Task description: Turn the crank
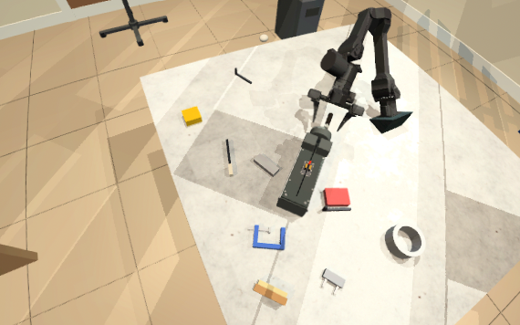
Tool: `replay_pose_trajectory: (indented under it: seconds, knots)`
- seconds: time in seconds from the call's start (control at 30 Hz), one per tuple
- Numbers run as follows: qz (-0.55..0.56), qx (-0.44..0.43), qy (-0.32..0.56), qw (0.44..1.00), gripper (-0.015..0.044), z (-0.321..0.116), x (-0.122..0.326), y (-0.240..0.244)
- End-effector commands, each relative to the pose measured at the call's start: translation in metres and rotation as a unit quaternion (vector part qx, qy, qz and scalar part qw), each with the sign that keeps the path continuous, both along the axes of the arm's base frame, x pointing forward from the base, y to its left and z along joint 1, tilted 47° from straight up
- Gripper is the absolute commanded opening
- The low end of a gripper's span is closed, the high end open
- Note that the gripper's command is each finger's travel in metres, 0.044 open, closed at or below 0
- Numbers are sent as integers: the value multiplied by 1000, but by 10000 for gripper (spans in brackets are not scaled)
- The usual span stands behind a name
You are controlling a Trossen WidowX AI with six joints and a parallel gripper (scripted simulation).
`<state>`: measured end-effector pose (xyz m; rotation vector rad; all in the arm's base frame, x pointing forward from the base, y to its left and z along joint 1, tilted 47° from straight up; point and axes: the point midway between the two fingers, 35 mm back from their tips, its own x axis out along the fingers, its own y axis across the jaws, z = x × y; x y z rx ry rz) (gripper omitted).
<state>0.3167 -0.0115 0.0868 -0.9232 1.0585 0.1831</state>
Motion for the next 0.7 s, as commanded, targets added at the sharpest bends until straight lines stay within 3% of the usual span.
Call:
replay_pose_trajectory:
  seconds: [0.0,0.43,0.67]
  knots:
    - [4,0,3,1000,335,-3,-2,0]
    - [4,0,3,1000,0,-3,-2,0]
    - [4,0,3,1000,0,-3,-2,0]
